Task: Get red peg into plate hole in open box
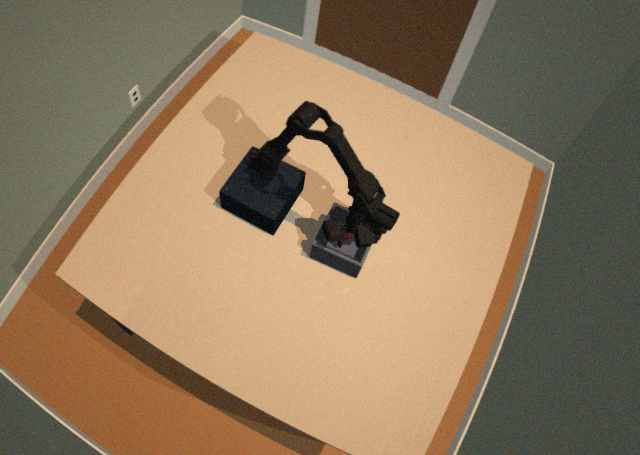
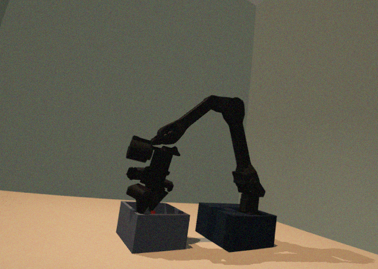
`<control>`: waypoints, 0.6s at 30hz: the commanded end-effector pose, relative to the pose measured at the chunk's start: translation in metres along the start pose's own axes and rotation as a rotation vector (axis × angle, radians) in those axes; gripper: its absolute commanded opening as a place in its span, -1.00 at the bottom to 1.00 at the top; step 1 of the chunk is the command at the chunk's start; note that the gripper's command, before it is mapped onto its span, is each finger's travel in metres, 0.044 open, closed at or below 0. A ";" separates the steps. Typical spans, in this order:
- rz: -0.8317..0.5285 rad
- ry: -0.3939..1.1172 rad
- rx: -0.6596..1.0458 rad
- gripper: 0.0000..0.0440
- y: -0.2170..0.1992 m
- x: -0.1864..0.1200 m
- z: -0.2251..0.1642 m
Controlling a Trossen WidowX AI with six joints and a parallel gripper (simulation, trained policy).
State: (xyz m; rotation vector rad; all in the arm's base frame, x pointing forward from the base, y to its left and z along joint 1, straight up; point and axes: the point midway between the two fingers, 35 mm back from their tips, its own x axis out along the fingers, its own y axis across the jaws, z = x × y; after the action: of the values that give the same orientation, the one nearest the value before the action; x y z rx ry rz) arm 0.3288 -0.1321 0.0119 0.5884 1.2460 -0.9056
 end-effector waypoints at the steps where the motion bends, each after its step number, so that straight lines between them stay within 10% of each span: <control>1: -0.003 -0.024 -0.018 0.76 0.004 0.000 0.016; 18: 0.005 -0.174 0.010 1.00 0.003 -0.013 0.077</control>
State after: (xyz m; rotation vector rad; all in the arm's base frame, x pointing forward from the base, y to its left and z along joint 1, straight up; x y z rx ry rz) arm 0.3366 -0.1471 0.0196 0.5121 1.2833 -0.8720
